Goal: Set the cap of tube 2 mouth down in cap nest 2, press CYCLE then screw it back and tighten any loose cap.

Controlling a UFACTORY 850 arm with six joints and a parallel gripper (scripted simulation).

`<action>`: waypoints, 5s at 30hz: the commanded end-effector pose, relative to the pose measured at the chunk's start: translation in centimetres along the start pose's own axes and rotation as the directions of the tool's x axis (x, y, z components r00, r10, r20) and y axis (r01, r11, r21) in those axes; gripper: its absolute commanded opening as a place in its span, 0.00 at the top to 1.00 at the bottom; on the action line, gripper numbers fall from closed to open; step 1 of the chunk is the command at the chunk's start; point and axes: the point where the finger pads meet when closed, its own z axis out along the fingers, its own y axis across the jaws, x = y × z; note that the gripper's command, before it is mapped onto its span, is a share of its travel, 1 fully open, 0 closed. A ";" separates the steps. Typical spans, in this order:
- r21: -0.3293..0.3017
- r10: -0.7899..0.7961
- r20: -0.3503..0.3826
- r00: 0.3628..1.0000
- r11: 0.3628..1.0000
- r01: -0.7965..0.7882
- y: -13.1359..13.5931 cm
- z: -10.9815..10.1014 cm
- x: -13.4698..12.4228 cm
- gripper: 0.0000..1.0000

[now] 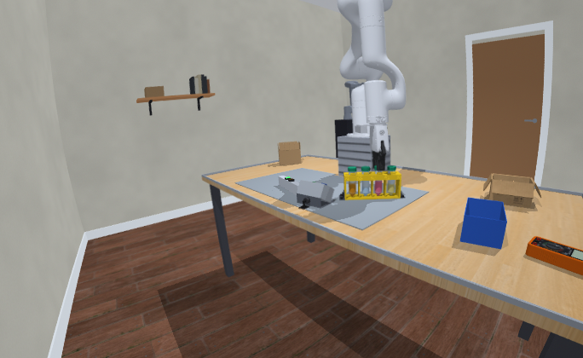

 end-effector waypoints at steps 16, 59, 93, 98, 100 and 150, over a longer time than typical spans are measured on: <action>-0.009 -0.597 -0.013 0.802 0.802 0.597 -0.1 0.0 0.0 0.54; 0.009 0.532 -0.014 0.847 0.847 -0.532 -0.1 0.1 0.0 1.00; 0.009 0.492 -0.014 0.870 0.870 -0.492 -0.1 0.0 0.0 0.54; 0.004 0.194 -0.016 0.981 0.981 -0.194 -0.1 0.0 0.0 0.54; 0.002 0.098 -0.016 0.995 0.995 -0.098 -0.1 0.0 0.0 0.54; 0.000 -0.039 -0.017 0.999 0.999 0.039 -0.1 0.1 0.0 1.00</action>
